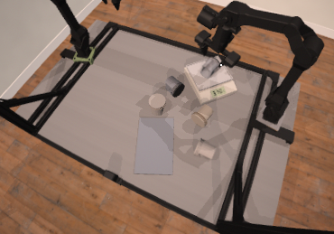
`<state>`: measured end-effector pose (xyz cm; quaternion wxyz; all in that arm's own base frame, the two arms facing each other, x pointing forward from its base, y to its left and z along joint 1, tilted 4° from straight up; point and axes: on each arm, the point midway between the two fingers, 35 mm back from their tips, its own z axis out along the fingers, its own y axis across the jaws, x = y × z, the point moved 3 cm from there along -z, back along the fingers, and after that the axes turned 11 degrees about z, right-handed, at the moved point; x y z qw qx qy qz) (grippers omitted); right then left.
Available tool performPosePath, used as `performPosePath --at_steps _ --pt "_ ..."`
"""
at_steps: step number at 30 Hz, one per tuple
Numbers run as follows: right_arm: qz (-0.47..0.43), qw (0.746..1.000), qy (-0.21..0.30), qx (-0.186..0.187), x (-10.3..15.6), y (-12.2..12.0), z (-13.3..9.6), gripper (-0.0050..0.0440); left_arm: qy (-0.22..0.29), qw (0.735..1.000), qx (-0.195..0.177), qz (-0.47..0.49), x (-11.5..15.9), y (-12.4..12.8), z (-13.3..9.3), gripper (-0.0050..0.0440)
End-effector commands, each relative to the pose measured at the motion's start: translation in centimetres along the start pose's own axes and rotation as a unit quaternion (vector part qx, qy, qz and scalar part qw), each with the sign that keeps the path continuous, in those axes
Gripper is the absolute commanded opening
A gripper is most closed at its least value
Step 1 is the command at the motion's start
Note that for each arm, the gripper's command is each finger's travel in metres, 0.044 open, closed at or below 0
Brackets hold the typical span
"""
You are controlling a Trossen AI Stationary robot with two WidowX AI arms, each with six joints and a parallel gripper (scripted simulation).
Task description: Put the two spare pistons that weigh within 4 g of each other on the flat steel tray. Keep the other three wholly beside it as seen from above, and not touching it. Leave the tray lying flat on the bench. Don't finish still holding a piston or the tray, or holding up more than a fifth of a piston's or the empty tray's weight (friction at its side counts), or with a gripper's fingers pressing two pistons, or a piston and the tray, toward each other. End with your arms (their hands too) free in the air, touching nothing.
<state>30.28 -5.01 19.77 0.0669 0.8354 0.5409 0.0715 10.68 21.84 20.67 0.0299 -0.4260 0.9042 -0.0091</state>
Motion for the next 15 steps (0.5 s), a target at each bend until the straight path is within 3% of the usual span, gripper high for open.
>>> performPosePath --at_steps 1,15 --pt "0.001 1.0 -0.004 0.004 -0.1 -0.2 1.0 0.0378 0.0 1.0 0.002 0.001 0.0 0.0 0.0 0.044" --pt "0.001 1.0 -0.004 0.004 -0.1 -0.2 3.0 0.0378 0.0 1.0 0.002 0.001 0.0 0.0 0.0 0.044"
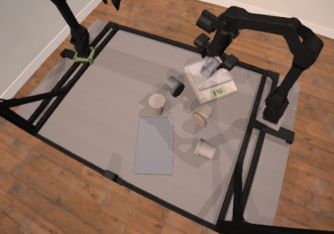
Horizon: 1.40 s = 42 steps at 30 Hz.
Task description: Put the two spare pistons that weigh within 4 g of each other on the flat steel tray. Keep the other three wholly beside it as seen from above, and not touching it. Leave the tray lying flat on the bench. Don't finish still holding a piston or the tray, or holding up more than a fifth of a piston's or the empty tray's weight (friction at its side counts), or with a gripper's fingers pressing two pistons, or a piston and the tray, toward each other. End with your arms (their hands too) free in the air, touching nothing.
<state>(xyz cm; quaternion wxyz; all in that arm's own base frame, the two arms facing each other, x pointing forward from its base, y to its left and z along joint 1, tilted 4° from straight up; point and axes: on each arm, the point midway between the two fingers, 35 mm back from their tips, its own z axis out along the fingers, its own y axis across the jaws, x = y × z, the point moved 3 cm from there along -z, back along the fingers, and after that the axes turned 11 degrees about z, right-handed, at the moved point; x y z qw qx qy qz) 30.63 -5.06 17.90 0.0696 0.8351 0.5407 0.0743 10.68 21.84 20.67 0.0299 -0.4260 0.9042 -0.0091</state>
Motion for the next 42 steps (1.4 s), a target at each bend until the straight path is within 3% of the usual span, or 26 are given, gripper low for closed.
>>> performPosePath --at_steps 1,29,30,42 --pt "0.001 1.0 -0.005 0.008 -0.1 -0.2 1.2 0.0378 0.0 1.0 0.002 0.001 0.0 0.0 0.0 0.044" --pt "0.0 1.0 -0.007 0.013 -0.2 -0.4 4.8 0.0378 0.0 1.0 0.002 0.001 0.0 0.0 0.0 0.044" --pt "0.0 1.0 -0.007 0.013 -0.2 -0.4 4.8 0.0158 0.0 1.0 0.002 0.001 0.0 0.0 0.0 0.044" --pt "0.0 1.0 -0.007 0.013 -0.2 -0.4 4.8 0.0158 0.0 1.0 0.002 0.001 0.0 0.0 0.0 0.044"
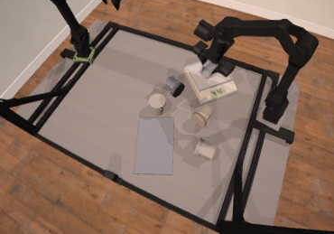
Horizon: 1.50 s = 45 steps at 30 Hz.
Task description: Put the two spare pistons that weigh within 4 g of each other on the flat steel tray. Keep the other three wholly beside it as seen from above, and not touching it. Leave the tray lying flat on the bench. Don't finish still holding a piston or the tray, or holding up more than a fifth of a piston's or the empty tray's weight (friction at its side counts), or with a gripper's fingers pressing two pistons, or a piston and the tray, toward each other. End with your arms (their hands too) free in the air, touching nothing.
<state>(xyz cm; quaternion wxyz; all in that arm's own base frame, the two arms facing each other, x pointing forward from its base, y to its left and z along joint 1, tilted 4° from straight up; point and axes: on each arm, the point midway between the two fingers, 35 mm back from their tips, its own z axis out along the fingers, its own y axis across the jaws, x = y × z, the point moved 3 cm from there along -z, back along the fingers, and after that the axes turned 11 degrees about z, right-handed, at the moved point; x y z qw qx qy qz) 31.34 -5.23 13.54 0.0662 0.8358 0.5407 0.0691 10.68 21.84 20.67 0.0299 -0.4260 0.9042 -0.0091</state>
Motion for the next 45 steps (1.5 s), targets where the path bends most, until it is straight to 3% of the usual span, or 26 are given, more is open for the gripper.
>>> performPosePath --at_steps 1,16,45 --pt "-0.001 1.0 -0.004 0.007 -0.1 -0.2 0.4 0.0158 0.0 1.0 0.002 0.001 0.0 0.0 0.0 0.044" --pt "-0.001 1.0 -0.004 0.007 -0.1 -0.2 0.4 0.0158 0.0 1.0 0.002 0.001 0.0 0.0 0.0 0.044" --pt "-0.001 1.0 -0.004 0.007 0.0 0.3 -4.1 0.0158 0.0 1.0 0.002 0.001 0.0 0.0 0.0 0.044"
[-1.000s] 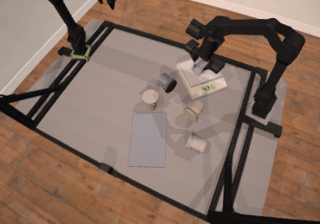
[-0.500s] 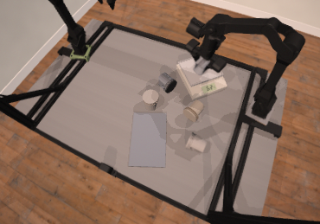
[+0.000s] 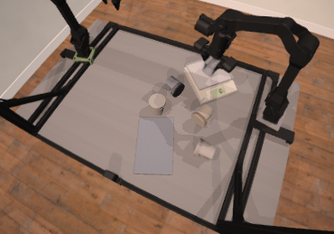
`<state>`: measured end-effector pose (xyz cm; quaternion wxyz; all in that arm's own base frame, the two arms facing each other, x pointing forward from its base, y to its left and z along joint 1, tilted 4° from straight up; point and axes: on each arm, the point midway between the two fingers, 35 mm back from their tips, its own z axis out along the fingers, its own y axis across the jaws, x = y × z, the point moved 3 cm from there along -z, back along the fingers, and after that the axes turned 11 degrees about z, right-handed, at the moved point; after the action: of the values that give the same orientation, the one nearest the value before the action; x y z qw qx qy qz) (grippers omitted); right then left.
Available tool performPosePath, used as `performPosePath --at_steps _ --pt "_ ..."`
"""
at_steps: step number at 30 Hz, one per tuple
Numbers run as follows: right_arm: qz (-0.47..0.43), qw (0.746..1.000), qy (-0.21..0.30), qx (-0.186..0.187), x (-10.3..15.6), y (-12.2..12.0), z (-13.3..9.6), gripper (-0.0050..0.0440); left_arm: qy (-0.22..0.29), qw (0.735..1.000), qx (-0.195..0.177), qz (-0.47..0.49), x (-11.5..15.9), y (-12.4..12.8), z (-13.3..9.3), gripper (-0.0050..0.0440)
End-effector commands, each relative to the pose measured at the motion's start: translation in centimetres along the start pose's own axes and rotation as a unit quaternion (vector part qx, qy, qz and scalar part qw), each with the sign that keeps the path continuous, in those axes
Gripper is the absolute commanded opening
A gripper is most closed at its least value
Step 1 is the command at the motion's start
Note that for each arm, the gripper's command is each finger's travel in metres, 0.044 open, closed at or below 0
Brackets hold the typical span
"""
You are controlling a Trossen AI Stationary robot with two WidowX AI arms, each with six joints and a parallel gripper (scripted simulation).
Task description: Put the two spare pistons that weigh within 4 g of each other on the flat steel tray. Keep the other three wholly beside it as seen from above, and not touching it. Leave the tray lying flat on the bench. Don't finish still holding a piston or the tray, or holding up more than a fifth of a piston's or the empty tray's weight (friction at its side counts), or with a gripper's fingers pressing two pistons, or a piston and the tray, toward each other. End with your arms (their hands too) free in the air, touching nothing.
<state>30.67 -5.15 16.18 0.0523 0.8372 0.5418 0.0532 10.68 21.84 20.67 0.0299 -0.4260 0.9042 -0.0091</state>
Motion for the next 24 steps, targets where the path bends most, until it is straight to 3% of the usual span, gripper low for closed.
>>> performPosePath --at_steps 1,24 --pt "0.0 1.0 0.001 -0.013 0.0 0.5 -1.5 0.0158 0.0 1.0 0.002 0.001 0.0 0.0 0.0 0.044" --pt "0.0 1.0 0.001 -0.013 0.1 0.7 -4.7 0.0158 0.0 1.0 0.002 0.001 0.0 0.0 0.0 0.044"
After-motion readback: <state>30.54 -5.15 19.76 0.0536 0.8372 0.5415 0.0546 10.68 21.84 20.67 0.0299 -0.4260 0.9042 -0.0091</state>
